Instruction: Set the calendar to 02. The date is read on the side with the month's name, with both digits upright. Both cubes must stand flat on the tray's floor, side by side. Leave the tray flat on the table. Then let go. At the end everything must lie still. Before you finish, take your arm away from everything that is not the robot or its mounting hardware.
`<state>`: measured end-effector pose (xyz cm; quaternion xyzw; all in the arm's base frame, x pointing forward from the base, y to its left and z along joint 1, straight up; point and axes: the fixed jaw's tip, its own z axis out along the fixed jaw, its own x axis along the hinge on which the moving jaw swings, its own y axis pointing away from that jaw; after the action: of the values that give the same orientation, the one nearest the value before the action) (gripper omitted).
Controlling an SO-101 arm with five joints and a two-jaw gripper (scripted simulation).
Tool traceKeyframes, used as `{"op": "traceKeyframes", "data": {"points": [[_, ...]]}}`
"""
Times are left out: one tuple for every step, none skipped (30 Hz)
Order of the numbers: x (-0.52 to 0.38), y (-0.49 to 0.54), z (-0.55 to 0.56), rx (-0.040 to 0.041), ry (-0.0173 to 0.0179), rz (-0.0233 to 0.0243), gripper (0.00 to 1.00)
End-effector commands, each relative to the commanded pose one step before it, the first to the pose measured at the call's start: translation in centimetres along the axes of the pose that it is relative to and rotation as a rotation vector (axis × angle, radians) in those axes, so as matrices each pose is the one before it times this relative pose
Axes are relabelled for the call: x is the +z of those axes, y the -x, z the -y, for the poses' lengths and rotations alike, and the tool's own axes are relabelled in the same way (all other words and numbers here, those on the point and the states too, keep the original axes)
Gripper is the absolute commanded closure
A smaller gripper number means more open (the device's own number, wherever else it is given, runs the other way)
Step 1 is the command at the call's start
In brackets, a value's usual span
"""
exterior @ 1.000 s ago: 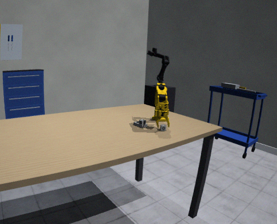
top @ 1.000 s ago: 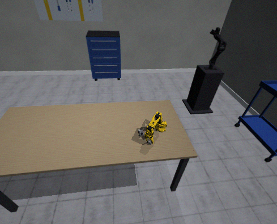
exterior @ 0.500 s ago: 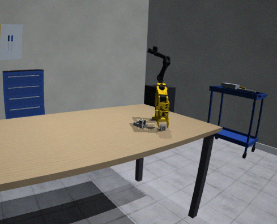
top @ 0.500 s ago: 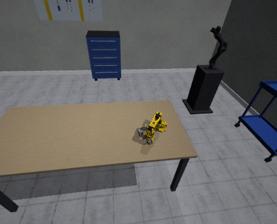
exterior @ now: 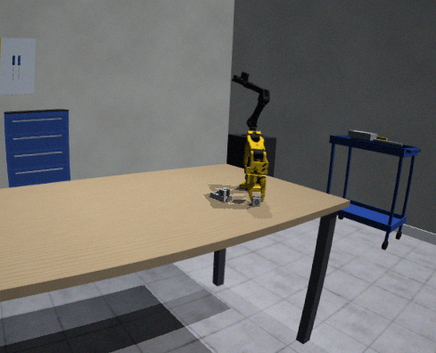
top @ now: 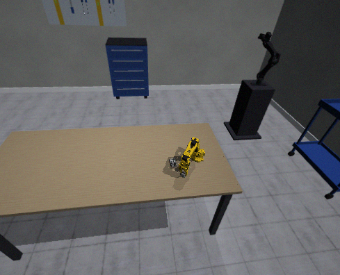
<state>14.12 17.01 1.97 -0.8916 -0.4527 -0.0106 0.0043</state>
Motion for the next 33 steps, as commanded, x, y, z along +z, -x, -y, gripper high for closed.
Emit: {"op": "traceKeyframes", "data": {"points": [[-0.3676, -0.311, 0.352, -0.00027, -0.00148, -0.02608, 0.83], [0.0000, 0.000, 0.015, 0.00000, -0.00003, 0.00000, 0.84], [0.0000, 0.000, 0.011, 0.00000, -0.00003, 0.00000, 0.84], [0.0000, 0.001, 0.009, 0.00000, -0.00003, 0.00000, 0.84], [0.0000, 0.000, 0.006, 0.00000, 0.00000, 0.00000, 0.84], [0.0000, 0.000, 0.004, 0.00000, 0.00000, 0.00000, 0.84], [0.0000, 0.000, 0.002, 0.00000, 0.00000, 0.00000, 0.84], [0.0000, 0.000, 0.001, 0.00000, 0.00000, 0.00000, 0.84], [0.0000, 0.000, 0.000, 0.00000, 0.00000, 0.00000, 0.84], [0.0000, 0.000, 0.000, 0.00000, 0.00000, 0.00000, 0.84], [0.0000, 0.000, 0.000, 0.00000, 0.00000, 0.00000, 0.84], [0.0003, 0.000, 0.000, 0.00000, -0.00002, -0.00003, 0.84], [0.0000, 0.000, 0.000, 0.00000, 0.00000, 0.00000, 0.84], [0.0000, 0.000, 0.000, 0.00000, 0.00000, 0.00000, 0.85], [0.0000, 0.000, 0.000, 0.00000, 0.00000, 0.00000, 0.86], [0.0000, 0.000, 0.000, 0.00000, 0.00000, 0.00000, 0.87], [0.0000, 0.000, 0.000, 0.00000, 0.00000, 0.00000, 0.89], [0.0000, 0.000, 0.000, 0.00000, 0.00000, 0.00000, 0.91], [0.0000, 0.000, 0.000, 0.00000, 0.00000, 0.00000, 0.93], [0.0000, 0.000, 0.000, 0.00000, 0.00000, 0.00000, 0.95], [0.0000, 0.000, 0.000, 0.00000, 0.00000, 0.00000, 0.97], [0.0000, 0.000, 0.000, 0.00000, 0.00000, 0.00000, 0.98], [0.0000, 0.000, 0.000, 0.00000, 0.00000, 0.00000, 0.99], [0.0000, 0.000, 0.000, 0.00000, 0.00000, 0.00000, 1.00], [0.0000, 0.000, 0.000, 0.00000, 0.00000, 0.00000, 1.00], [0.0000, 0.000, 0.000, 0.00000, 0.00000, 0.00000, 1.00], [0.0000, 0.000, 0.000, 0.00000, 0.00000, 0.00000, 1.00], [0.0000, 0.000, 0.000, 0.00000, 0.00000, 0.00000, 1.00], [-0.0019, 0.000, 0.000, 0.00000, -0.00001, 0.00002, 1.00], [-0.0114, -0.002, 0.000, 0.00000, 0.00000, 0.00000, 1.00], [-0.0287, -0.005, -0.001, 0.00000, 0.00003, 0.00000, 1.00], [-0.0520, -0.009, -0.001, 0.00000, 0.00000, 0.00000, 1.00], [-0.0795, -0.013, -0.001, 0.00000, 0.00000, 0.00000, 1.00]]}}
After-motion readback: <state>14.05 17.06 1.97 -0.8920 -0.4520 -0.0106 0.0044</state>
